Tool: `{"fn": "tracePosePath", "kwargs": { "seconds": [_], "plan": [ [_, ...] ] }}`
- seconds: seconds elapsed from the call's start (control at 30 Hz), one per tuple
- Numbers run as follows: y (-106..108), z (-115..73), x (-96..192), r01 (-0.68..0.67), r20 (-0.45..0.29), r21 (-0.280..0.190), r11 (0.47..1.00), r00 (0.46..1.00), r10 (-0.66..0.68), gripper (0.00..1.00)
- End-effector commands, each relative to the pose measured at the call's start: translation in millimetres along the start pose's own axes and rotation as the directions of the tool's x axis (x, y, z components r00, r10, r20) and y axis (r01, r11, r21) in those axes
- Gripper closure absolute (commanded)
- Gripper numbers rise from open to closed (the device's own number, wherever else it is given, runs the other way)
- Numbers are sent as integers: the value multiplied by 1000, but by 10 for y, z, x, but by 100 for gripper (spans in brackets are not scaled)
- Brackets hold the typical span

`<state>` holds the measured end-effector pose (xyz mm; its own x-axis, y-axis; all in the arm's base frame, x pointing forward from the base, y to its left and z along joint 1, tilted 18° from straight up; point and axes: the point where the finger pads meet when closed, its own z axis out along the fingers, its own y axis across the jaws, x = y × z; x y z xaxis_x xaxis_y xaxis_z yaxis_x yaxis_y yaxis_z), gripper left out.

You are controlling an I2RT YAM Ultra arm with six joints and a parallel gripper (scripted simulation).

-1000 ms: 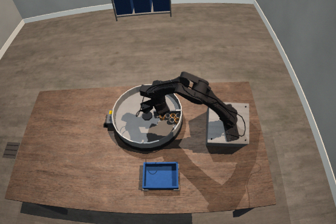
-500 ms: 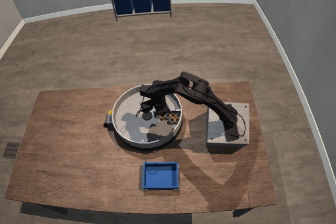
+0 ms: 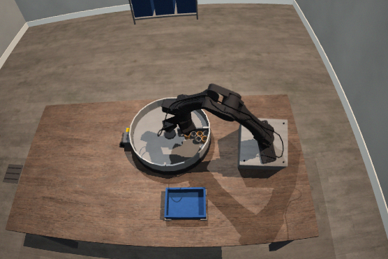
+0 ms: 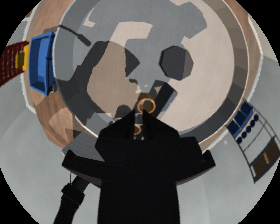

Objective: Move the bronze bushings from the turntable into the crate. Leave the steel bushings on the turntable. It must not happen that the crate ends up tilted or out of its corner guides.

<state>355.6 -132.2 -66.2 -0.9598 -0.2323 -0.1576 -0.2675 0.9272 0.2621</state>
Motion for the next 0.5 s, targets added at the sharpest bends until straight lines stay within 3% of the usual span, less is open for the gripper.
{"fn": "tracePosePath", "kwargs": {
  "seconds": [0.0, 0.47],
  "plan": [
    [56, 179, 45, -11, -11, -26, 1000, 1000, 11, 87],
    [26, 183, 60, -19, -10, -24, 1000, 1000, 19, 87]
  ]
}}
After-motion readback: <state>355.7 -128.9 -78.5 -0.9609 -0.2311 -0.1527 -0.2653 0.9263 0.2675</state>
